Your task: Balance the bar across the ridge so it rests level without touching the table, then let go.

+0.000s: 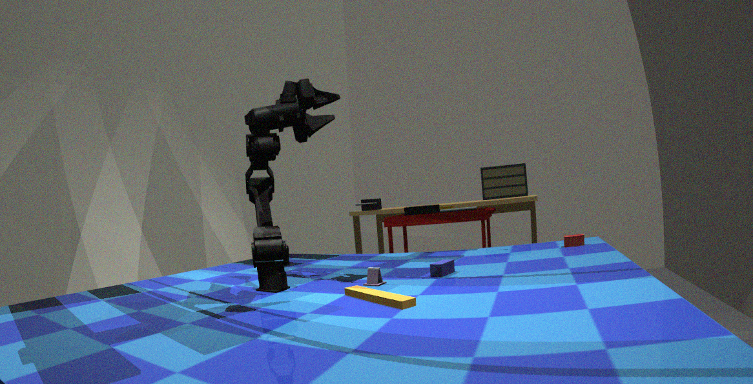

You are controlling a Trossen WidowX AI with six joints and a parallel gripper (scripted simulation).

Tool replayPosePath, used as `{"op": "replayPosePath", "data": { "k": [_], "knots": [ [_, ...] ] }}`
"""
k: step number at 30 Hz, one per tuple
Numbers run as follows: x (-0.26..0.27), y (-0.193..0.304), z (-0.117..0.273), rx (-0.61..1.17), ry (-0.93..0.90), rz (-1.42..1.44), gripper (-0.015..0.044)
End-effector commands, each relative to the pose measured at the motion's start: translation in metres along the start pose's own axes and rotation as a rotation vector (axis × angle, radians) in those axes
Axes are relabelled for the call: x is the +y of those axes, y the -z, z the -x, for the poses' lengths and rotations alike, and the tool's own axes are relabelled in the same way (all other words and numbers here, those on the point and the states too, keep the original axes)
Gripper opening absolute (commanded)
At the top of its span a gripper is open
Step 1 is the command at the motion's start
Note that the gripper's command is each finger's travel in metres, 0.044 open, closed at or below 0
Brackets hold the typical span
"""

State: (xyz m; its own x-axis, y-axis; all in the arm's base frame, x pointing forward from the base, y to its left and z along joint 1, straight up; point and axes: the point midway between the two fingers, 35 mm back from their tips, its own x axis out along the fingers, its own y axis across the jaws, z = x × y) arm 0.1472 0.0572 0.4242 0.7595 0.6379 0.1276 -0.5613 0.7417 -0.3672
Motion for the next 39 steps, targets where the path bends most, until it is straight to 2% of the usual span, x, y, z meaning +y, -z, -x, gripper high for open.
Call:
{"op": "replayPosePath", "data": {
  "k": [1, 3, 4, 12, 22, 39],
  "knots": [
    [-0.001, 0.000, 0.000, -0.003, 0.001, -0.004, 0.0374],
    [-0.008, -0.003, -0.001, -0.023, 0.006, -0.039, 0.0321],
    [-0.013, -0.004, -0.002, -0.037, 0.010, -0.065, 0.0315],
    [-0.059, -0.007, -0.008, -0.135, 0.059, -0.276, 0.0315],
    [-0.113, 0.015, -0.025, -0.190, 0.139, -0.538, 0.0315],
    [-0.187, 0.097, -0.053, -0.086, 0.395, -0.935, 0.0315]
  ]
}}
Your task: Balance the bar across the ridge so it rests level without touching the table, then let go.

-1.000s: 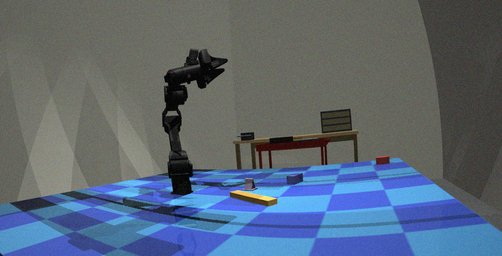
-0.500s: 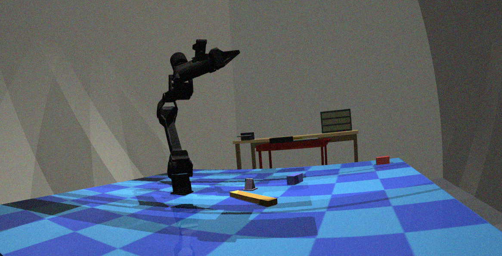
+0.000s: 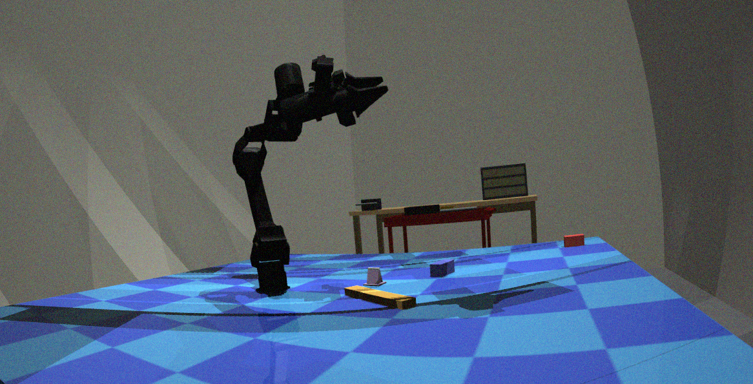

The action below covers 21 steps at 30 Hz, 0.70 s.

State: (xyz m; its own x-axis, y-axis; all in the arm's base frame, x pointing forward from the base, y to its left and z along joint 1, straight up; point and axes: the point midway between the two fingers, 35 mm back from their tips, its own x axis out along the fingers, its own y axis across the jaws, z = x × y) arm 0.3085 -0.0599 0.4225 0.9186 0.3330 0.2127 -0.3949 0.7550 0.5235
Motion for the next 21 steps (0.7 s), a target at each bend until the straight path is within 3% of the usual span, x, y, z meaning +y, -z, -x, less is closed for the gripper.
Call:
{"op": "replayPosePath", "data": {
  "k": [1, 21],
  "knots": [
    [-0.025, 0.008, -0.012, 0.027, 0.084, -0.070, 0.0315],
    [-0.128, 0.100, -0.035, 0.333, 0.559, -0.318, 0.0315]
  ]
}}
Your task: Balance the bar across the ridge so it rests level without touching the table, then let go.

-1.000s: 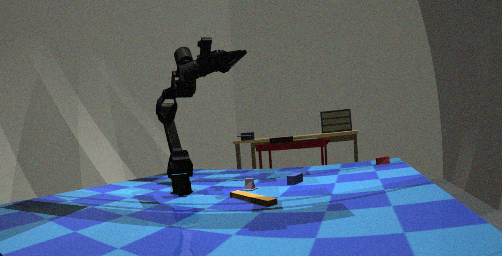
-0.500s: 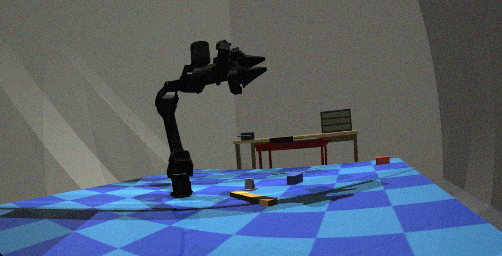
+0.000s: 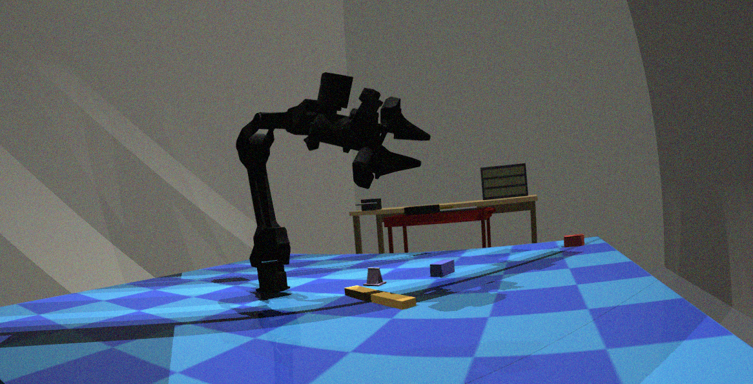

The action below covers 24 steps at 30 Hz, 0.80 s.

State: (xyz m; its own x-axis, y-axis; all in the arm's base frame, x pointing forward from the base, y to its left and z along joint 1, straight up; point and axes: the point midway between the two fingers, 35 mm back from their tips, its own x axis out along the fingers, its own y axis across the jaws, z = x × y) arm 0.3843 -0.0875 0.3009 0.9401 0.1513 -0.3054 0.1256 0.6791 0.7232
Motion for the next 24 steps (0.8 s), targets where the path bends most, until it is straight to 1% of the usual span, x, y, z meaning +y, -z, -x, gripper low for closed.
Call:
{"op": "replayPosePath", "data": {
  "k": [1, 12, 24],
  "knots": [
    [-0.019, 0.015, -0.014, 0.073, 0.104, -0.021, 0.0315],
    [-0.067, 0.069, -0.031, 0.317, 0.397, -0.033, 0.0315],
    [-0.105, 0.127, -0.018, 0.638, 0.706, 0.043, 0.0315]
  ]
}}
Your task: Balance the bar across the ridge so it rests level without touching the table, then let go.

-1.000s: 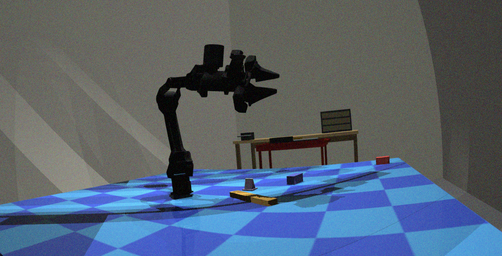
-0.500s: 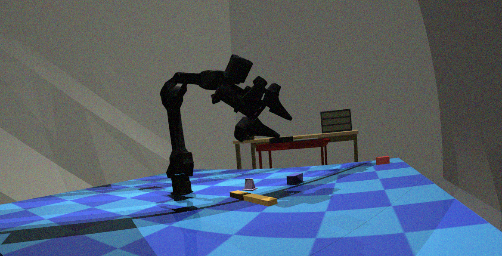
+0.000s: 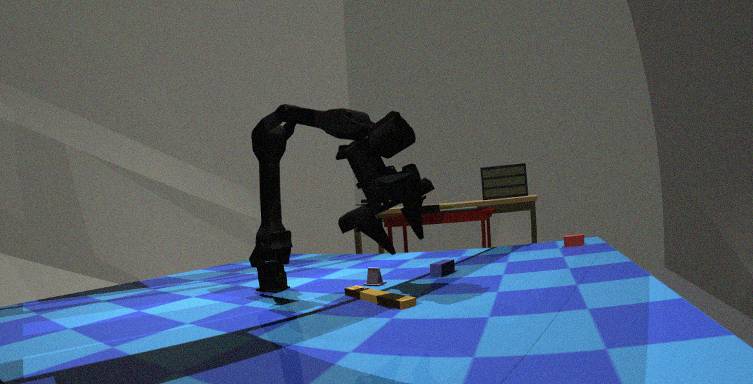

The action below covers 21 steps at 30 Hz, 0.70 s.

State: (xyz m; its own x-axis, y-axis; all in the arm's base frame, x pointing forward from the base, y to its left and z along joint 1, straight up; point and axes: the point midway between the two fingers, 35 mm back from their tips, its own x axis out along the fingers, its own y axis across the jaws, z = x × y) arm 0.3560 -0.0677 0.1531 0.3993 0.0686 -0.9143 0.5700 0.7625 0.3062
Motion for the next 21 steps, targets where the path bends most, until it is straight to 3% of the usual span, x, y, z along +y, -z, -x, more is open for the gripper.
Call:
{"op": "replayPosePath", "data": {
  "k": [1, 8, 15, 21],
  "knots": [
    [-0.009, 0.016, -0.010, 0.098, 0.108, 0.043, 0.0315],
    [-0.026, 0.043, -0.016, 0.263, 0.280, 0.128, 0.0315],
    [-0.027, 0.044, -0.019, 0.267, 0.285, 0.130, 0.0315],
    [-0.036, 0.051, -0.049, 0.267, 0.285, 0.130, 0.0315]
  ]
}}
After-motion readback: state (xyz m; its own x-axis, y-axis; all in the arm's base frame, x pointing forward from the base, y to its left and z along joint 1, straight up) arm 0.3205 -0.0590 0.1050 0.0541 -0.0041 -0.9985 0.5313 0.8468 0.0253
